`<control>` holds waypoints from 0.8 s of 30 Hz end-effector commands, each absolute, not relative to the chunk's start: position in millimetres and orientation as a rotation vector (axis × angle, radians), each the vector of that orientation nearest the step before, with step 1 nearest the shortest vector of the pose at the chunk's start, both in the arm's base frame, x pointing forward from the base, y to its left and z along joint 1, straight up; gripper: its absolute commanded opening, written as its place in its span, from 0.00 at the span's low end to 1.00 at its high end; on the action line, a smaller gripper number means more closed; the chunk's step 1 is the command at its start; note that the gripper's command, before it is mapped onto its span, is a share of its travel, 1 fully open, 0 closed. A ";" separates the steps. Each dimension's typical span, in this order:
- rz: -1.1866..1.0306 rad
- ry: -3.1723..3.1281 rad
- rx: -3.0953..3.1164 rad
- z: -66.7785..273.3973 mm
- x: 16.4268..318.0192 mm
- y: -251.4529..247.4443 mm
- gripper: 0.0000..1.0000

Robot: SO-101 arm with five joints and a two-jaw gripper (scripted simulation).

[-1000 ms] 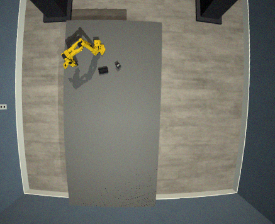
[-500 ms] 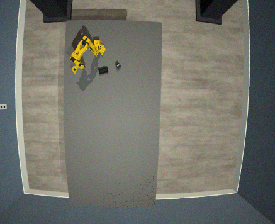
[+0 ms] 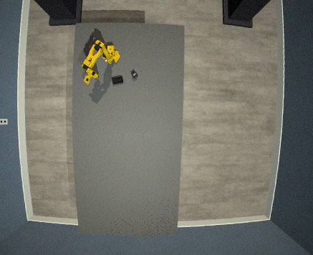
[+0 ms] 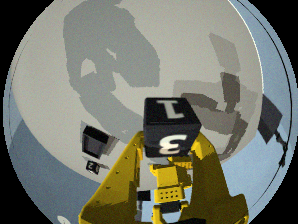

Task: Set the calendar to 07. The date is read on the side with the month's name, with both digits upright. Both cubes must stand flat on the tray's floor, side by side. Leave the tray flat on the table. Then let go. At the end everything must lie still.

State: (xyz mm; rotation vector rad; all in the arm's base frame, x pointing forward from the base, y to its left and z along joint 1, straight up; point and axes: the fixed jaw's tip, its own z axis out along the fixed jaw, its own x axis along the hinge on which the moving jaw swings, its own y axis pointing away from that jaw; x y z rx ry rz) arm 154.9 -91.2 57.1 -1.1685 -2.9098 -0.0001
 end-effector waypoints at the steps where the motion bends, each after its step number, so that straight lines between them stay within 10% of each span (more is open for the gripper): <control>1: 0.014 -2.959 -1.192 64.2 159.4 -92.3 0.00; 24: 0.014 -2.958 -1.199 64.1 158.0 -88.4 0.00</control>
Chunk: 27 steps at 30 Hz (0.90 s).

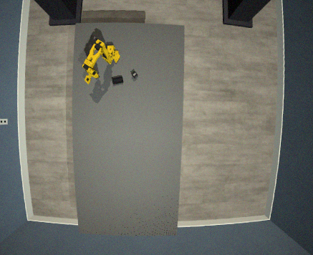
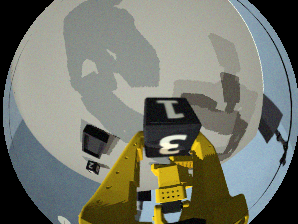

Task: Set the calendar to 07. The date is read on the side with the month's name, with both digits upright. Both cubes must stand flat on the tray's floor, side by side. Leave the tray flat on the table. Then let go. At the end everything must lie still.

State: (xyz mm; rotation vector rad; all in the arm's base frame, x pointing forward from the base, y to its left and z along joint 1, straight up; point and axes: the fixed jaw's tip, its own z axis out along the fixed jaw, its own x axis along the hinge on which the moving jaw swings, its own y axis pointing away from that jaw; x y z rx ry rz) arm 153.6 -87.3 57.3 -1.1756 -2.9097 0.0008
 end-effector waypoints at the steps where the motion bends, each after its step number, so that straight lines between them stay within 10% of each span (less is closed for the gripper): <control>1: 0.014 -2.958 -1.199 64.1 158.0 -88.4 0.00; 27: 0.014 -2.958 -1.199 55.5 158.4 -88.6 0.00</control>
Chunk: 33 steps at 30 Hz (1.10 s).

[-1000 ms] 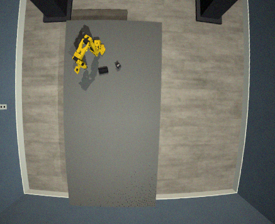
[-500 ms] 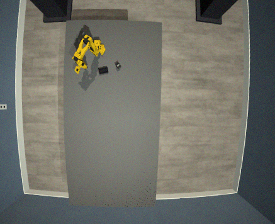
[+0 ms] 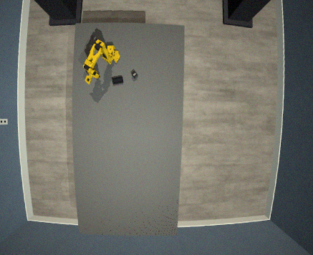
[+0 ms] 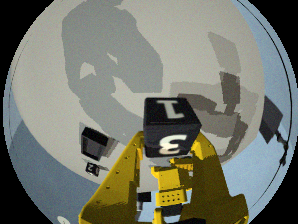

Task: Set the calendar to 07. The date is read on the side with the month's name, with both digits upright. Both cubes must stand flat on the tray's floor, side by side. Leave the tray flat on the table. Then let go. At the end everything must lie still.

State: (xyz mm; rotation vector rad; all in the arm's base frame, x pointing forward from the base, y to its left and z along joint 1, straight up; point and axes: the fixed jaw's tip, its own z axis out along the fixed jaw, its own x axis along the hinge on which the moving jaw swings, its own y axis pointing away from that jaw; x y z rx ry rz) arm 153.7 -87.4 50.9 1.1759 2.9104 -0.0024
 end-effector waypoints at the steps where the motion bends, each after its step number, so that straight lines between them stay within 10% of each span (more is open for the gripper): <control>1: -0.013 2.865 1.161 54.8 158.4 -88.6 0.00; 33: -0.013 2.865 1.161 44.2 158.8 -88.9 0.00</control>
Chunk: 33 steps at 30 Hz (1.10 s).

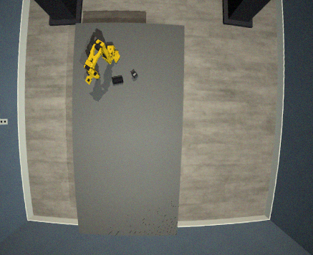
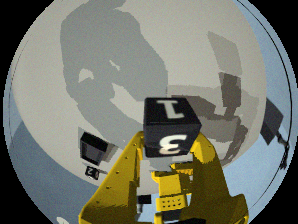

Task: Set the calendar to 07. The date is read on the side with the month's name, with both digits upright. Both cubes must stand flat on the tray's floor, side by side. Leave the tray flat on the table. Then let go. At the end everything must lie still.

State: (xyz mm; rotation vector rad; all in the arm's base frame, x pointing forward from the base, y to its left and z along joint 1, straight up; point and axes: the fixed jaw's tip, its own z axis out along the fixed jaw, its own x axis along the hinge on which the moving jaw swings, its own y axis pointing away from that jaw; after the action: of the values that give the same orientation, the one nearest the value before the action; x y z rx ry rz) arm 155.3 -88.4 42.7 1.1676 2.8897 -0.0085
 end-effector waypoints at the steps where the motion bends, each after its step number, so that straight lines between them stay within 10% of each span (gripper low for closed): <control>1: -0.013 2.865 1.161 43.5 158.8 -88.9 0.00; 33: -0.013 2.865 1.161 32.9 159.2 -89.1 0.00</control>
State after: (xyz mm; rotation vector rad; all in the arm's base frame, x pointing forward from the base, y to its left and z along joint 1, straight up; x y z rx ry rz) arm 156.0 -88.8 31.7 1.1661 2.8859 -0.0096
